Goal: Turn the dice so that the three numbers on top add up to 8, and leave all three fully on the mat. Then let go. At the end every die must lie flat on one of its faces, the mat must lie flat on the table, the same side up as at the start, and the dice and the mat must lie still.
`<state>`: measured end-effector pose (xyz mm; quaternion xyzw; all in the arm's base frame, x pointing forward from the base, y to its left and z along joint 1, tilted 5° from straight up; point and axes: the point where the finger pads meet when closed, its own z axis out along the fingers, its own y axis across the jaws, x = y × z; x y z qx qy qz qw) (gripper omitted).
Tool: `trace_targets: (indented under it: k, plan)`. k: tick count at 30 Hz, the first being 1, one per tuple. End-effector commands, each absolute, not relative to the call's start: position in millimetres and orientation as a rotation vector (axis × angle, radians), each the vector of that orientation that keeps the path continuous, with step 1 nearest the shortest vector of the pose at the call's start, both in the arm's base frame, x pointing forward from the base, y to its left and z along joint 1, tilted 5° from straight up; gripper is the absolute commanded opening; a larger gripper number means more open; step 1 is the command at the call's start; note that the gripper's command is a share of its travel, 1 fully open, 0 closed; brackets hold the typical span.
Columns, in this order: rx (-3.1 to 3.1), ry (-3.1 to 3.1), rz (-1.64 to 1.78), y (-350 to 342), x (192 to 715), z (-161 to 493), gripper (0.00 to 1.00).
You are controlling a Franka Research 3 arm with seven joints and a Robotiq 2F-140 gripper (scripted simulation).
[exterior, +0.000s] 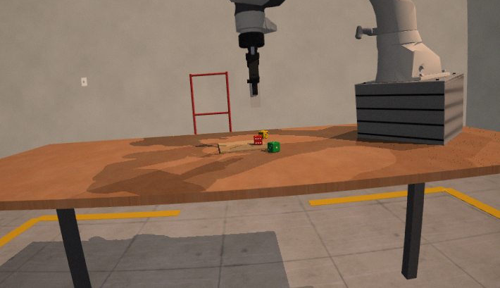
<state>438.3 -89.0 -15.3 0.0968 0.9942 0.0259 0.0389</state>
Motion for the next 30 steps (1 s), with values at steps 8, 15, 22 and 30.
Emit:
trace_targets:
  k: [8,15,22,30]
  plan:
    - [-0.050,3.060,0.065,-78,437,-17,1.00]
    - [-0.195,3.053,0.059,-74,436,-17,1.00]
    - [-0.421,3.029,0.050,-66,435,-18,1.00]
    - [-0.629,2.991,0.041,-60,433,-19,1.00]
